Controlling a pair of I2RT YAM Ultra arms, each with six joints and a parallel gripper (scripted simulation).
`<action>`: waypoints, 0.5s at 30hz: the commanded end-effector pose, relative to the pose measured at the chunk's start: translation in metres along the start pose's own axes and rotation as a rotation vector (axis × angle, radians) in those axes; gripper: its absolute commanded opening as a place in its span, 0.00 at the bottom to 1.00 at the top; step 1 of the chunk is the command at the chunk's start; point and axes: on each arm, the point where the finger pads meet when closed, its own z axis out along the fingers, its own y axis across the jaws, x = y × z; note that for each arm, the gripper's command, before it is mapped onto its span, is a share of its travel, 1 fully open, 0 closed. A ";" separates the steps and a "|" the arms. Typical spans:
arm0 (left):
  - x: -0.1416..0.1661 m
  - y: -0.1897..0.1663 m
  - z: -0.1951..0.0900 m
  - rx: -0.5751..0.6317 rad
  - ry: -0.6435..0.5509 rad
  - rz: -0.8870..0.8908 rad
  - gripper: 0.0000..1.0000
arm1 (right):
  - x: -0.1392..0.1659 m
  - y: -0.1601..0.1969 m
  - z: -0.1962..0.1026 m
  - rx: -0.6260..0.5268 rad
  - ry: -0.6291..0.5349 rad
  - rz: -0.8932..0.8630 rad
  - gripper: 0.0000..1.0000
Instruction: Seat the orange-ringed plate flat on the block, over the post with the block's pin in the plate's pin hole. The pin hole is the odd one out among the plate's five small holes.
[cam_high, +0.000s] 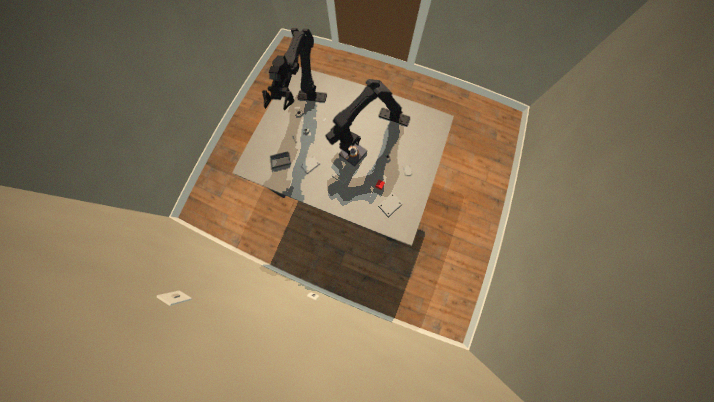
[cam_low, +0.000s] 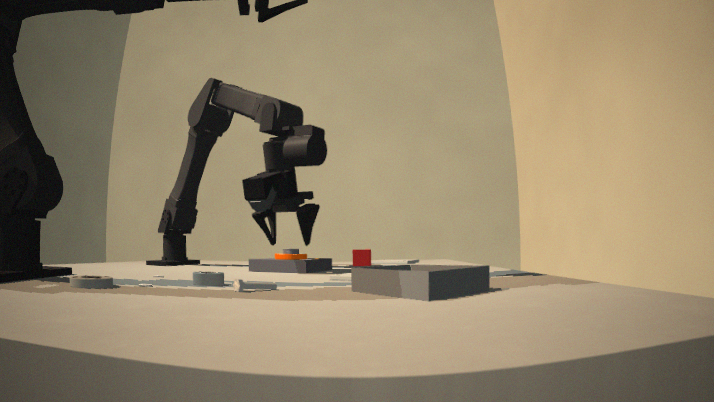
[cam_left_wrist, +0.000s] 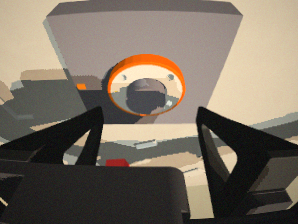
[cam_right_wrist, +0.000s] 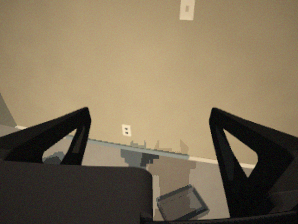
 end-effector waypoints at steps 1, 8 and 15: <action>0.011 0.003 -0.034 -0.029 -0.008 -0.012 0.78 | -0.034 0.004 -0.007 -0.015 -0.082 -0.009 1.00; 0.012 0.010 -0.046 -0.040 -0.011 -0.015 0.78 | -0.034 0.004 -0.007 -0.015 -0.082 -0.009 1.00; 0.015 -0.002 -0.044 -0.021 -0.006 -0.010 0.78 | -0.034 0.004 -0.007 -0.015 -0.082 -0.009 1.00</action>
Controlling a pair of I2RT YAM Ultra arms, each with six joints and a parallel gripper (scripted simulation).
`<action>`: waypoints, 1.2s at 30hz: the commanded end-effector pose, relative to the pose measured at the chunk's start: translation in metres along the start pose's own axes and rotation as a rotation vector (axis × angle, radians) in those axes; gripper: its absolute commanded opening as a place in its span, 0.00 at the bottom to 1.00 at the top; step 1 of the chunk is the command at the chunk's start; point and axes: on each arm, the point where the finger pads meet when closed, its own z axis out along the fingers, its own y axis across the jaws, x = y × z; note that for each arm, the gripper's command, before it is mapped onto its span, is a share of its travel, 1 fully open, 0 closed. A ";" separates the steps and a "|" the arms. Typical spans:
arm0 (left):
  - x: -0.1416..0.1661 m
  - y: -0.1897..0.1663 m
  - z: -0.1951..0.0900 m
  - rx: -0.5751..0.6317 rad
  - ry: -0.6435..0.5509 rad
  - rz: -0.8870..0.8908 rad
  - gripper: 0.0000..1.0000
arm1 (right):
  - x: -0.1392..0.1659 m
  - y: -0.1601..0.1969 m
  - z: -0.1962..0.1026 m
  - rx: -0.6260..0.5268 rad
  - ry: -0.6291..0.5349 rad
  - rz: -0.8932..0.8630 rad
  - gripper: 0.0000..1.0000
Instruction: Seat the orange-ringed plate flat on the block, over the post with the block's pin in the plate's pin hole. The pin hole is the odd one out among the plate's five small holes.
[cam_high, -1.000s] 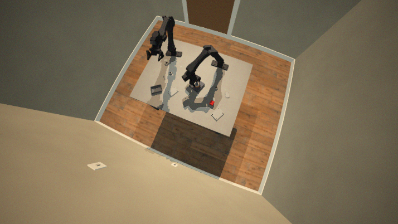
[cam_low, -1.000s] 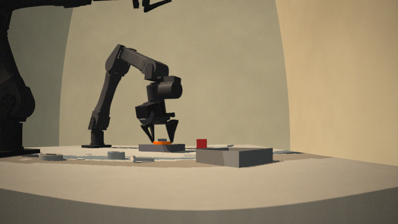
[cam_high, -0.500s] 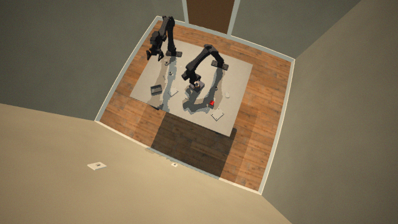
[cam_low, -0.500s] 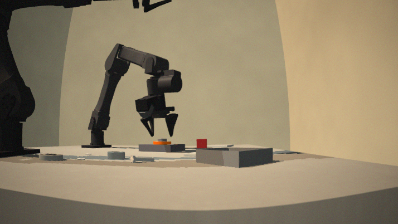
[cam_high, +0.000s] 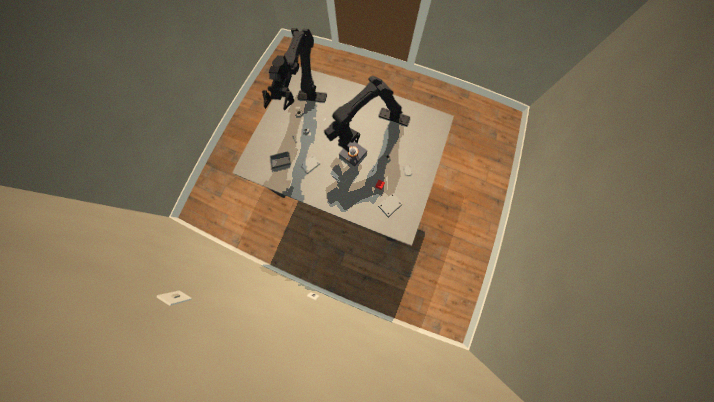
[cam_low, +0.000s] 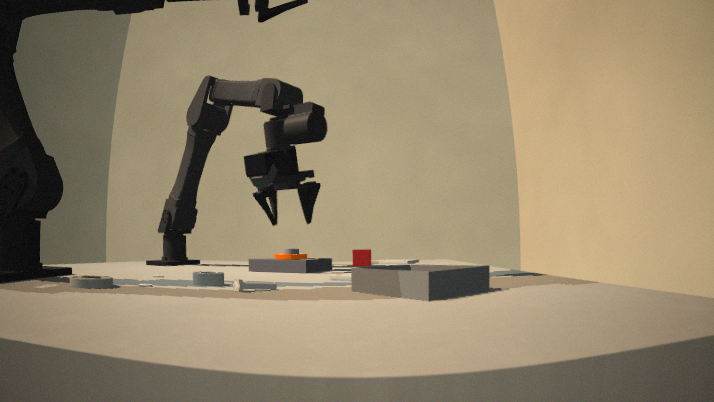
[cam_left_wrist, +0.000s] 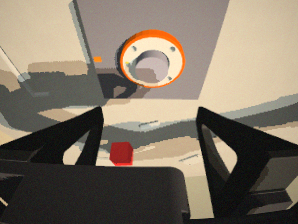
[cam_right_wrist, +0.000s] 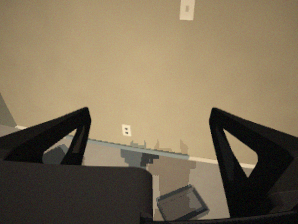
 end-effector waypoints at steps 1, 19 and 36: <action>0.004 -0.007 -0.004 0.004 0.001 -0.002 0.78 | -0.034 0.004 -0.007 -0.015 -0.082 -0.009 1.00; 0.064 0.070 -0.057 -0.354 -0.272 -0.662 0.78 | -0.023 -0.002 0.003 0.008 -0.055 -0.013 1.00; 0.153 0.108 -0.204 -0.850 -0.671 -1.174 0.78 | -0.005 -0.001 0.002 0.007 -0.024 -0.014 1.00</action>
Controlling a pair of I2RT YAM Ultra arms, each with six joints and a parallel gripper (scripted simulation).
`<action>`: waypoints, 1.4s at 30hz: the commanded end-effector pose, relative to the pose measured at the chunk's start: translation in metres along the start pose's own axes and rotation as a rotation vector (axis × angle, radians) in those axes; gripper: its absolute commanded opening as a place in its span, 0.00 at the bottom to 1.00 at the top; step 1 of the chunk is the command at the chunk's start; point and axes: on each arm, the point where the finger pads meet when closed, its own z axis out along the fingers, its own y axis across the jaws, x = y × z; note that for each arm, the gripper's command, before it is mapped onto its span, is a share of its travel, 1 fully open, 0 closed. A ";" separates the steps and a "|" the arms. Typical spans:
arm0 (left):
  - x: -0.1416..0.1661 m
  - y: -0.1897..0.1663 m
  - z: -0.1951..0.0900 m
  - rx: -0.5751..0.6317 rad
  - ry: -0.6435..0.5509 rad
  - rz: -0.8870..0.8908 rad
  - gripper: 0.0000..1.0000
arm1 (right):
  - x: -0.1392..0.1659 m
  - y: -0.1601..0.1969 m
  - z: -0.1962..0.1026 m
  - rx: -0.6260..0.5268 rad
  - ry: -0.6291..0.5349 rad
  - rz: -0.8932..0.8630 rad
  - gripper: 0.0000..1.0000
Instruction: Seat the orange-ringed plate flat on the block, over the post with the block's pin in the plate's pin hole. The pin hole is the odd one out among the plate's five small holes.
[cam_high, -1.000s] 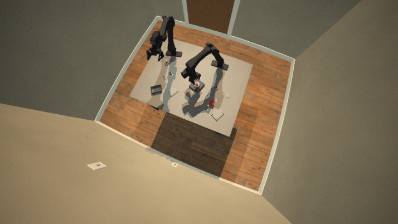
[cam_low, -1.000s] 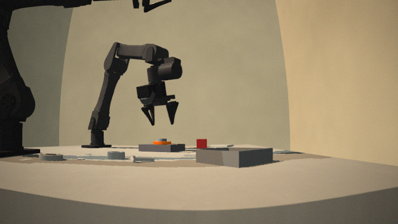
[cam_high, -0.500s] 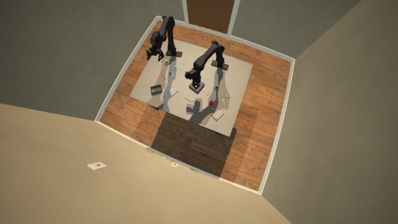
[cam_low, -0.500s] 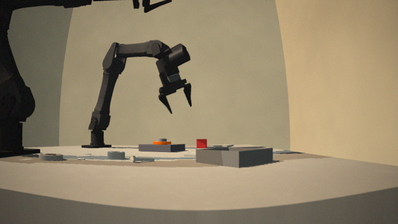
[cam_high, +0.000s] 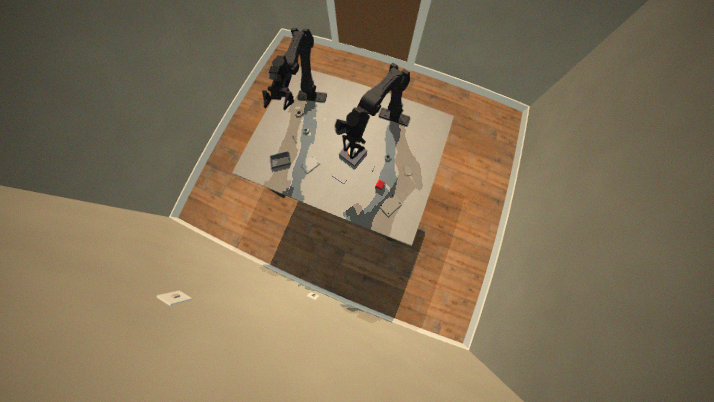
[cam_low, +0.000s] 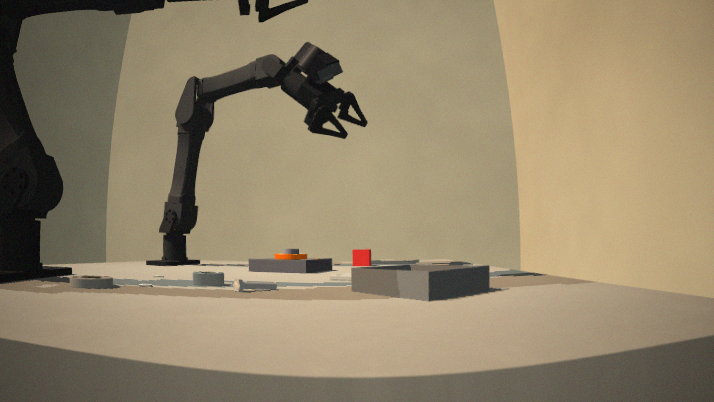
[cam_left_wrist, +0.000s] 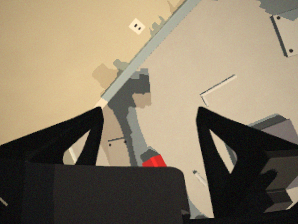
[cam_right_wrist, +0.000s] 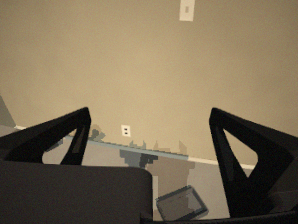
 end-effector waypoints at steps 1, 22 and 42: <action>-0.026 0.048 -0.054 -0.143 -0.190 -0.170 0.78 | -0.002 -0.001 0.002 0.006 -0.016 -0.010 1.00; -0.043 0.157 -0.384 -0.559 -1.081 -0.662 0.78 | -0.014 0.000 -0.008 0.005 -0.049 -0.011 1.00; 0.051 0.097 -0.165 -0.425 -0.687 -0.767 0.78 | -0.021 0.001 -0.006 0.001 -0.058 -0.012 1.00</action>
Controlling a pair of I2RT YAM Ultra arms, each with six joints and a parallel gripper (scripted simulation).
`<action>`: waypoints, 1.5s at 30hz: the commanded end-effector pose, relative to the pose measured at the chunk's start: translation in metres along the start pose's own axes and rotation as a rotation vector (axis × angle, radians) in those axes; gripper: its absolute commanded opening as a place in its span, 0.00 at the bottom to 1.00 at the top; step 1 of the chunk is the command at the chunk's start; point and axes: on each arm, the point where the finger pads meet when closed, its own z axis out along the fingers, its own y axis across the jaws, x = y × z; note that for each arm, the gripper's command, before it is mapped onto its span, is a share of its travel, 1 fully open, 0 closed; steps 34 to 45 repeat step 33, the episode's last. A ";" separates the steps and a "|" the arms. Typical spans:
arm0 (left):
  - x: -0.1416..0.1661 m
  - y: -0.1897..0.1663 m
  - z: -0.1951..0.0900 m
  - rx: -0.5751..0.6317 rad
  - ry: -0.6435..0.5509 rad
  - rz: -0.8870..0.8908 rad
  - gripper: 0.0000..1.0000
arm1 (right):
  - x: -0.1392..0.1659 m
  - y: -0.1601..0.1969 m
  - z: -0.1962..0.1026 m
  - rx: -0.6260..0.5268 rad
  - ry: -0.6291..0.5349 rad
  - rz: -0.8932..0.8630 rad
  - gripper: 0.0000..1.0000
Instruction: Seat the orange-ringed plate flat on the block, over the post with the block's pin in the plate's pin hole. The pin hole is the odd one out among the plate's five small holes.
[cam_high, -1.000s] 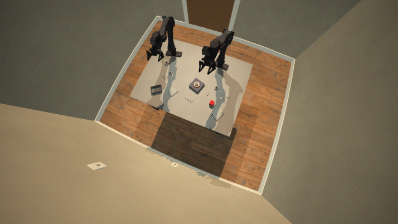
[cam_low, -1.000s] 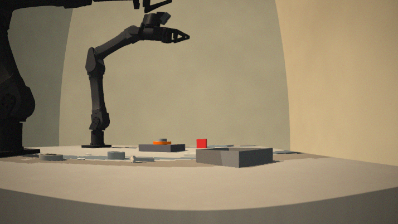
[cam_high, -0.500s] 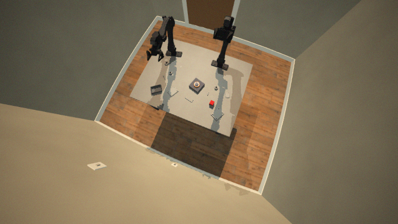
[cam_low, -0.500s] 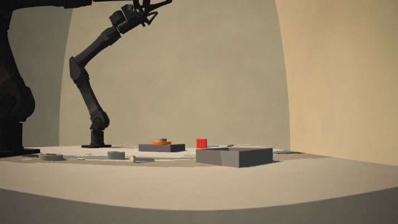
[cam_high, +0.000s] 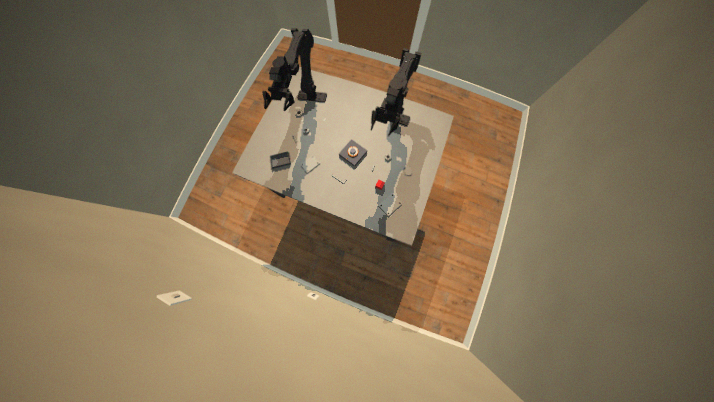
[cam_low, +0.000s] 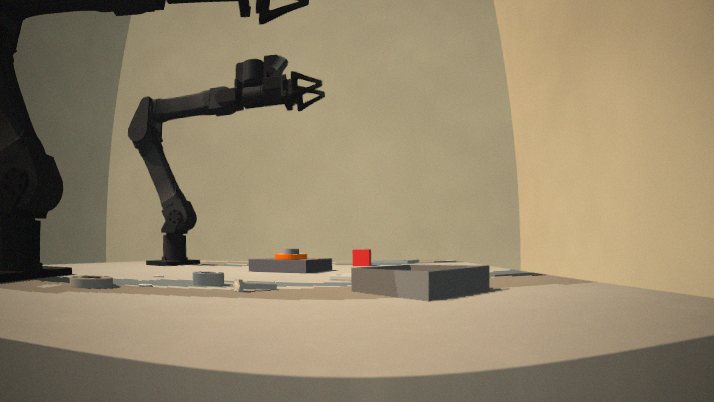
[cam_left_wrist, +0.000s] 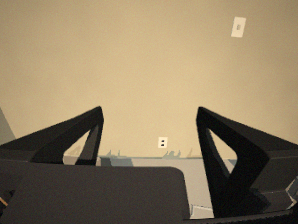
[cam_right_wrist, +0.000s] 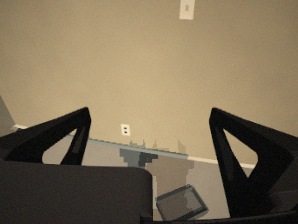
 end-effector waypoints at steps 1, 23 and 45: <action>0.010 0.004 -0.005 -0.004 -0.002 -0.004 0.78 | -0.025 0.001 -0.008 0.000 -0.063 -0.009 1.00; 0.004 -0.002 -0.007 0.016 0.003 0.013 0.78 | -0.027 0.002 -0.006 -0.001 -0.059 -0.009 1.00; 0.004 -0.002 -0.007 0.016 0.003 0.013 0.78 | -0.027 0.002 -0.006 -0.001 -0.059 -0.009 1.00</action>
